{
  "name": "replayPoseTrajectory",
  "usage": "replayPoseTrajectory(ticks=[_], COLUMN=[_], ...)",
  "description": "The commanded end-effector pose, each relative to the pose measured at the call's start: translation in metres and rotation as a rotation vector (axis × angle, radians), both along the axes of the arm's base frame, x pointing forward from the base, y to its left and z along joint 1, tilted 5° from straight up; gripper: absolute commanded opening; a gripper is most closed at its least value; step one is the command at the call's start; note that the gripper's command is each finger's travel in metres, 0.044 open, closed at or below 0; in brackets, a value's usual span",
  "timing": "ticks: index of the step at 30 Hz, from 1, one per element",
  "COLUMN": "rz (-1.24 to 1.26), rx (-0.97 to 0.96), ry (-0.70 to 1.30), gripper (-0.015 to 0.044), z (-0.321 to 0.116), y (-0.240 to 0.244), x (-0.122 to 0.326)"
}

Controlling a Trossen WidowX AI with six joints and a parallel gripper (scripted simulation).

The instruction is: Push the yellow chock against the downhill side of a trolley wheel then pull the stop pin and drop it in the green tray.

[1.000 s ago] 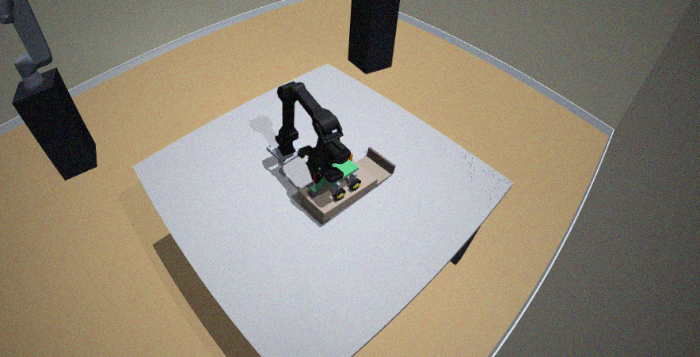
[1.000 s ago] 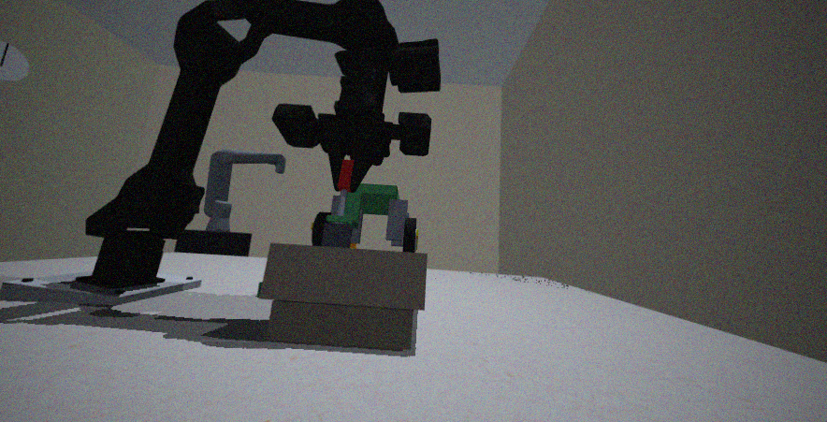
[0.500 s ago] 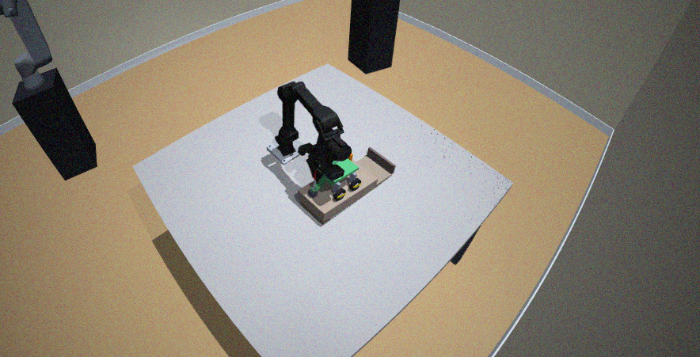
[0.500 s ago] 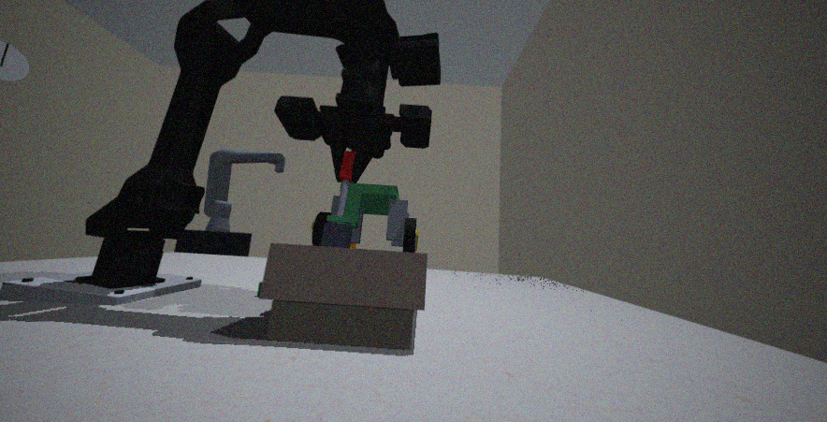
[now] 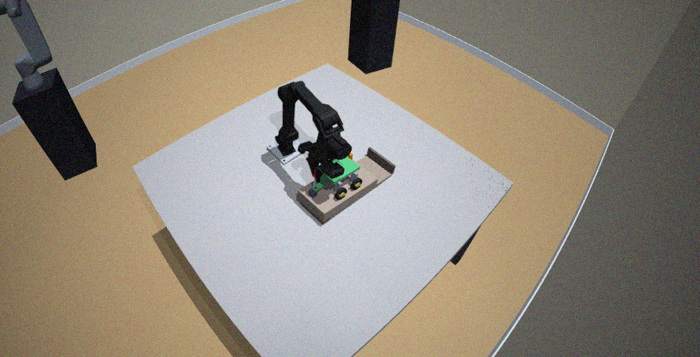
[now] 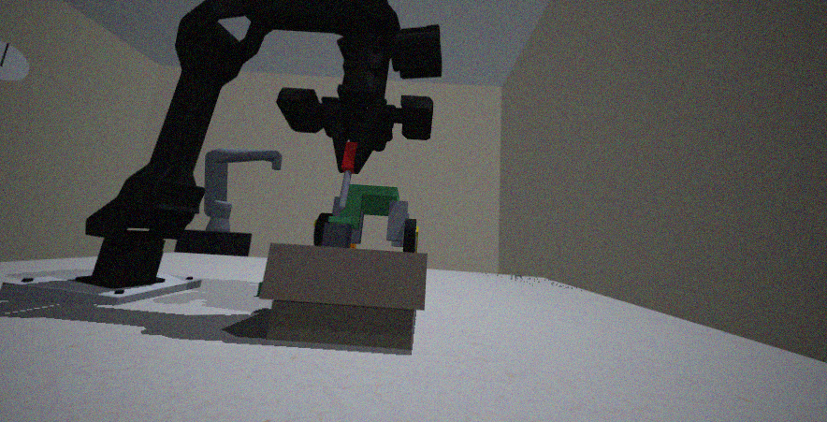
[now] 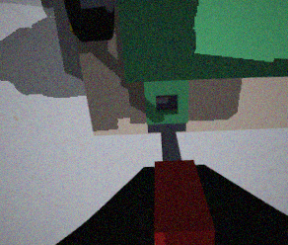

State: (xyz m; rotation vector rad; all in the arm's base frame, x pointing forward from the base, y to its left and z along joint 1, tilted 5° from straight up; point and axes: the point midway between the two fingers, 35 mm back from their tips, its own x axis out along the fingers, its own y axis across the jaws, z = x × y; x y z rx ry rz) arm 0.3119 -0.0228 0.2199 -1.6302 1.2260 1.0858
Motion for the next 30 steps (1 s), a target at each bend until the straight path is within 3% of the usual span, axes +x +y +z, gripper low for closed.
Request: replayPoseTrajectory(ticks=[1,17,30], rz=[-0.003,-0.003,-0.003], rx=[-0.005,-0.007,-0.008], ry=[-0.001,-0.002,0.001], gripper=[0.0,0.0,0.0], z=[0.002,0.008,0.002], y=[-0.006,-0.03,-0.039], x=[0.001,0.005,-0.033])
